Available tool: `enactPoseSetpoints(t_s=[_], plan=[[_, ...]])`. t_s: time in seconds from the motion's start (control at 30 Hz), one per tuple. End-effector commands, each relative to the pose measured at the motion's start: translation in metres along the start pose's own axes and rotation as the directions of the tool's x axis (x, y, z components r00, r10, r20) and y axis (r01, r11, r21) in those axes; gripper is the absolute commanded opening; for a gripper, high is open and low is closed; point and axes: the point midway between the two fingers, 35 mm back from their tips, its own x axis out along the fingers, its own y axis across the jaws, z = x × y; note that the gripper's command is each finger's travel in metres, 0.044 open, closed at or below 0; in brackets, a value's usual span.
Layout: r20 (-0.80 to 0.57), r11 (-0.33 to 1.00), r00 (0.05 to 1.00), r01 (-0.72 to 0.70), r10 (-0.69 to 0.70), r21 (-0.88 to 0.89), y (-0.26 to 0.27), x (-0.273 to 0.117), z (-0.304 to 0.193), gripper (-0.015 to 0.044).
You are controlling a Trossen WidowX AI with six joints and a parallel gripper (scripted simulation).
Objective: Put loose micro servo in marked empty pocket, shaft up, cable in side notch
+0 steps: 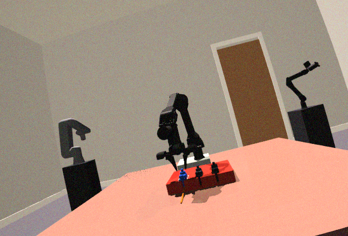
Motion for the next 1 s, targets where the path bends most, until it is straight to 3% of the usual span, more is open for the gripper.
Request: enactPoseSetpoints(t_s=[0.0, 0.33, 0.47, 0.97], plan=[[0.003, 1.0, 1.0, 0.0, 0.0, 0.0, 0.0, -0.004, 0.0, 0.0187], [-0.002, 1.0, 1.0, 0.001, -0.001, 0.0, -0.003, -0.055, -0.075, 0.044], [-0.005, 1.0, 1.0, 0.0, 0.0, 0.0, -0.001, -0.068, -0.104, 0.044], [0.005, 1.0, 1.0, 0.004, -0.004, 0.006, -0.001, -0.118, -0.102, 0.044]])
